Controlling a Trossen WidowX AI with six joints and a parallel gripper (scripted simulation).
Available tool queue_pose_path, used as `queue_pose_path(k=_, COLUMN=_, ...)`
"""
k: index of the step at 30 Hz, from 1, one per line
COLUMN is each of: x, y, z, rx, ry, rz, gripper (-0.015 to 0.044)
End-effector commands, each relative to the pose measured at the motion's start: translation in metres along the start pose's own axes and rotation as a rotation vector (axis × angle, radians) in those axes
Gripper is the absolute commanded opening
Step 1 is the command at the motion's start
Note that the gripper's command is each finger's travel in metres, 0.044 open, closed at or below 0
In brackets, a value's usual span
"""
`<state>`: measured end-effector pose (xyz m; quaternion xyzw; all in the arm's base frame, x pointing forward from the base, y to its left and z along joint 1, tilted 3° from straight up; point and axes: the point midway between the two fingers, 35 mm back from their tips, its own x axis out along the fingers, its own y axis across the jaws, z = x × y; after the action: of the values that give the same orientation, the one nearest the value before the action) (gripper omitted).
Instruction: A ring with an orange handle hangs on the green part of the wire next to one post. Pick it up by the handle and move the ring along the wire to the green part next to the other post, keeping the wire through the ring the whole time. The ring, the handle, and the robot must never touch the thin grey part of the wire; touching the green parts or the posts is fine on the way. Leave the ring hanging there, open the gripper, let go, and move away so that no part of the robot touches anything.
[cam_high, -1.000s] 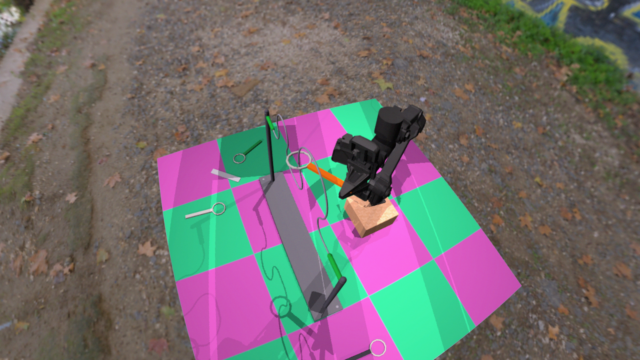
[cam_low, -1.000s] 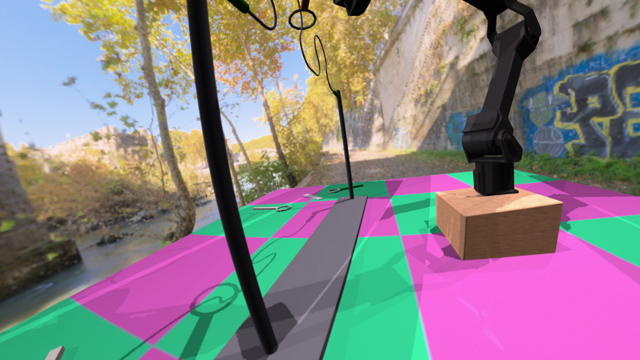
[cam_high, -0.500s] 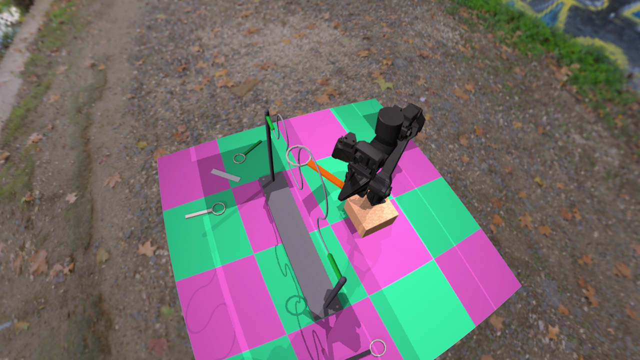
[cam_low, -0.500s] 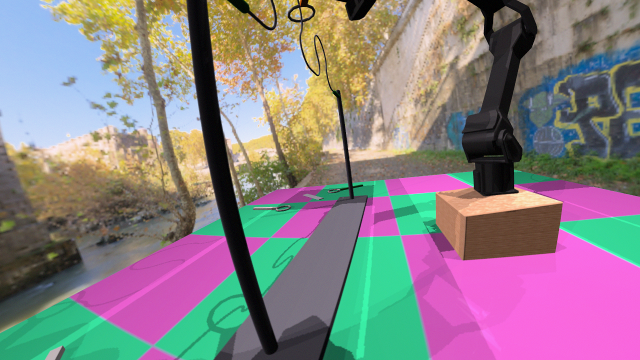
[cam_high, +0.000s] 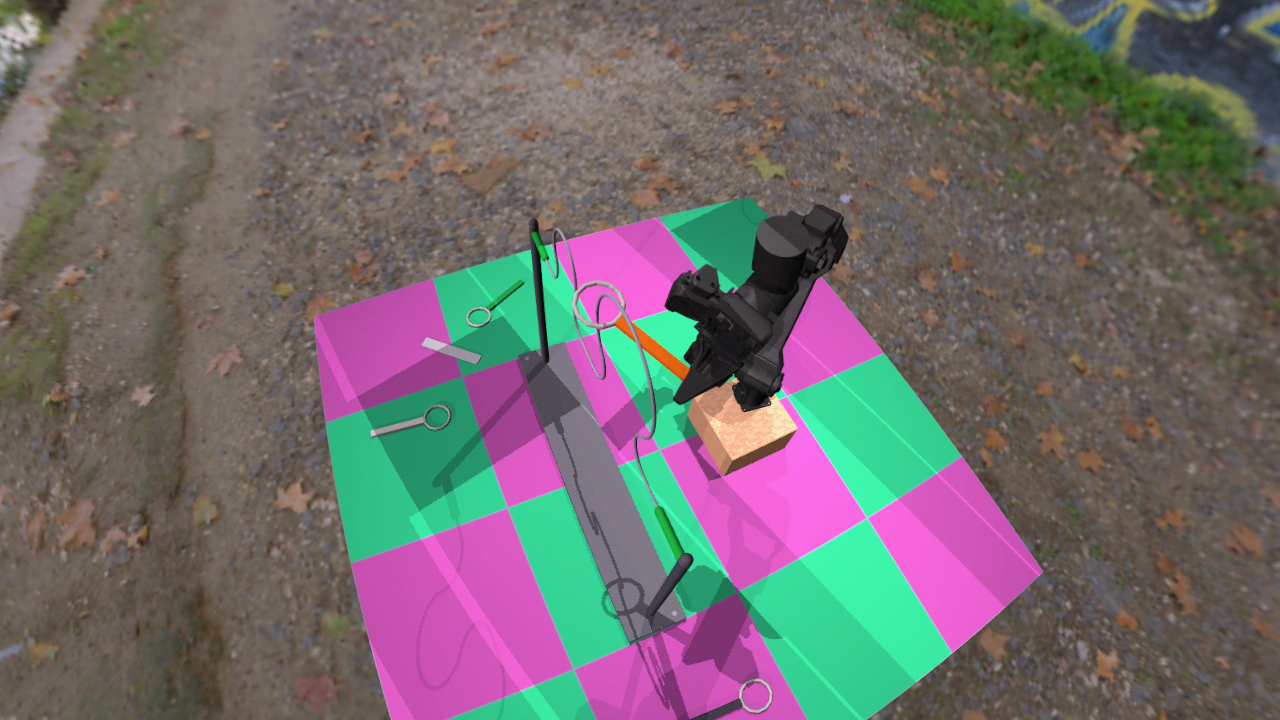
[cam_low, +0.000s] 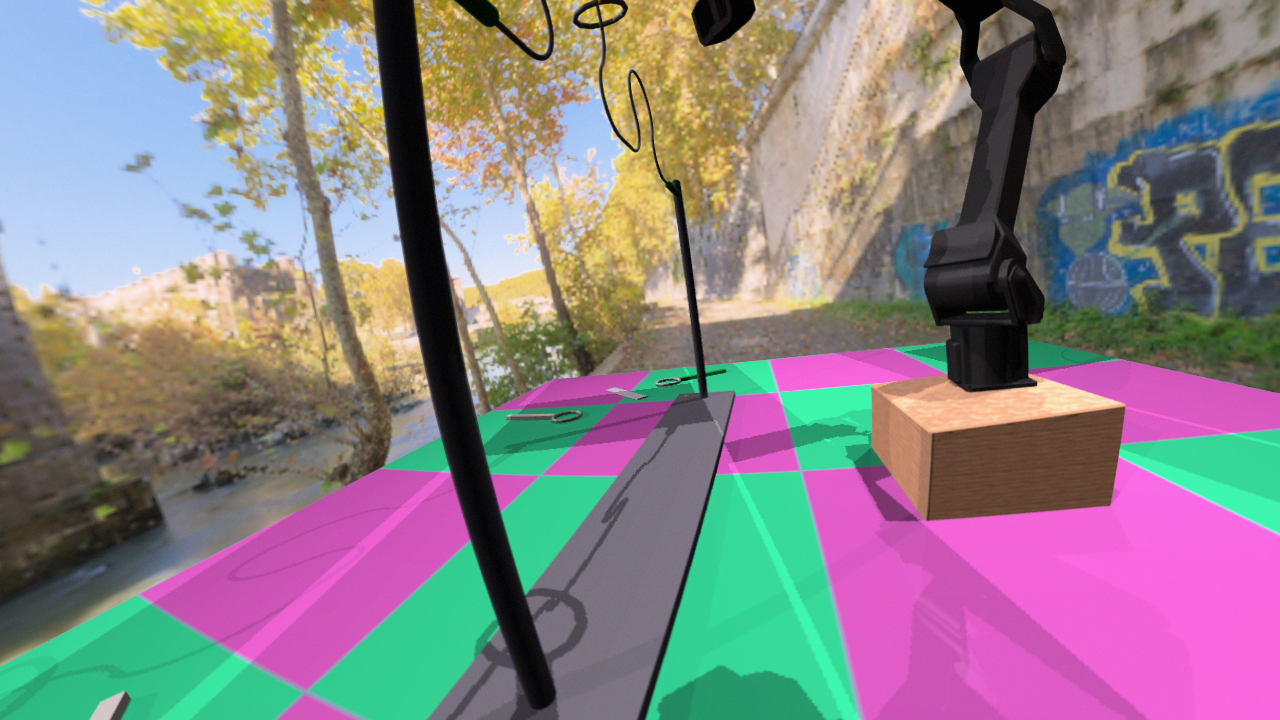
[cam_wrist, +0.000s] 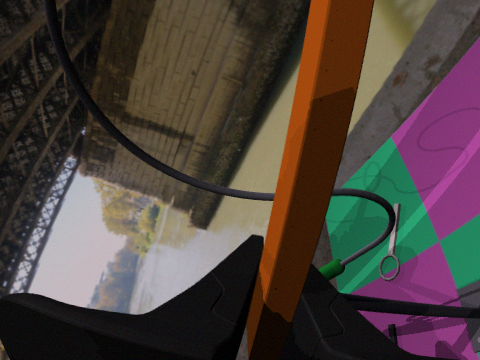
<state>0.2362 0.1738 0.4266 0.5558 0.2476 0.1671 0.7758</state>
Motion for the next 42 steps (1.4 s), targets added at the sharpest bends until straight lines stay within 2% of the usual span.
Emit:
queue_pose_path(k=1, x=0.001, y=0.0, z=0.001, rx=-0.049, ry=-0.008, rz=-0.024, gripper=-0.015)
queue_pose_path(k=42, x=0.001, y=-0.018, z=0.005, rx=-0.49, ry=-0.066, rz=-0.274, gripper=-0.015)
